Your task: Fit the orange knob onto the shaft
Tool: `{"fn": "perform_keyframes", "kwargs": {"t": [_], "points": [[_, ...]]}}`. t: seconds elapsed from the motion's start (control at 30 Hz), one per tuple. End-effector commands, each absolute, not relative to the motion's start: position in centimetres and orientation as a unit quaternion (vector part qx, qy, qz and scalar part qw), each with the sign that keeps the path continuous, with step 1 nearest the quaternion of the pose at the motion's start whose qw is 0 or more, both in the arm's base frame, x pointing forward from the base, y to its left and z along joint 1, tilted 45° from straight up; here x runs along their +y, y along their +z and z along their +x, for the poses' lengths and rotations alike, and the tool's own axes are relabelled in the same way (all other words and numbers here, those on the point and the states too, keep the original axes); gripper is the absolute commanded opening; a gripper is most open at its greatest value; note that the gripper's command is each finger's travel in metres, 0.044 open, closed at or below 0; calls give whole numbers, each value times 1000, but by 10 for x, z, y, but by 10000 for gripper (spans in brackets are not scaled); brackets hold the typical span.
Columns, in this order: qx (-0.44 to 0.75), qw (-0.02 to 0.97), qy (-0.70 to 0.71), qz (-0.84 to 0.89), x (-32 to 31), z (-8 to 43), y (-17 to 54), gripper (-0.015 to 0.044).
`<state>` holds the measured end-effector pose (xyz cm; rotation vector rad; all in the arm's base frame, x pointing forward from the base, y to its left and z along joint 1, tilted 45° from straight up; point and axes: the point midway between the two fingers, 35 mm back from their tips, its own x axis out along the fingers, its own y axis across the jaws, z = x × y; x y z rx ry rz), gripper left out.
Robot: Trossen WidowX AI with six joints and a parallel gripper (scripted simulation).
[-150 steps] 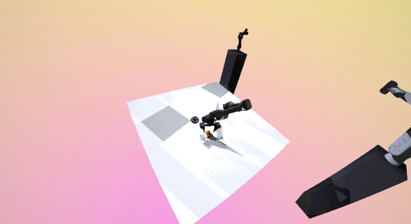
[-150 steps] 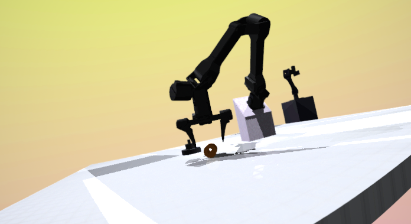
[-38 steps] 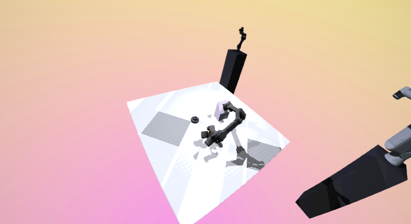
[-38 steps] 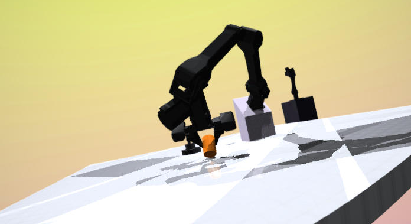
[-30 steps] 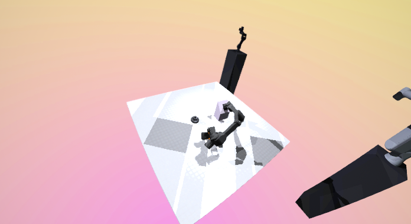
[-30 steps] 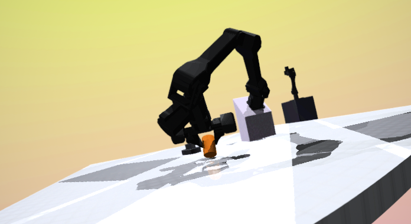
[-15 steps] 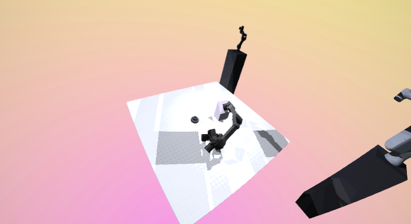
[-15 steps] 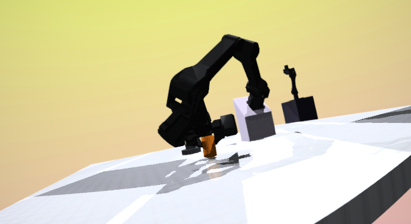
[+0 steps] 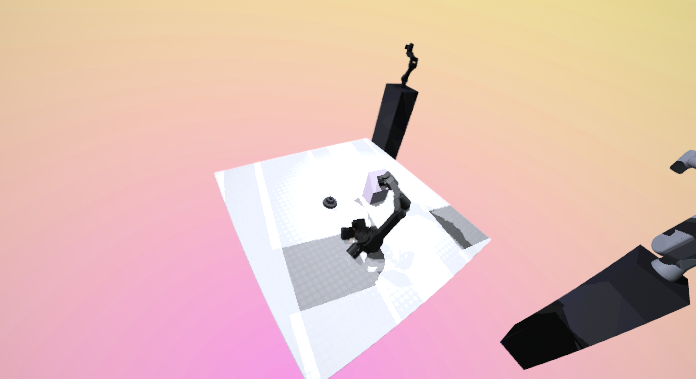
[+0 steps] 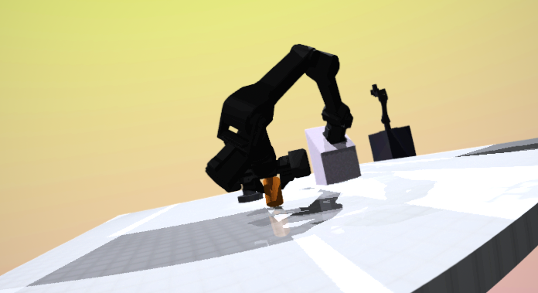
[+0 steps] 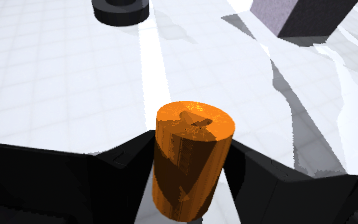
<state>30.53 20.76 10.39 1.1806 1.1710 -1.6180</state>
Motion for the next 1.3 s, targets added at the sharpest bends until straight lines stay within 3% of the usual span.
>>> {"fn": "perform_keyframes", "kwargs": {"t": [0.0, 0.2, 0.3, 0.33, 1.1, 1.27], "points": [[463, 398, -637, 470, 210, 306, 107, 179], [463, 398, -635, 473, 211, 307, 109, 179], [464, 400, -636, 469, 209, 306, 106, 258], [464, 400, -636, 469, 209, 306, 106, 260], [464, 400, -636, 469, 209, 306, 106, 260], [464, 400, -636, 469, 209, 306, 106, 391]]}}
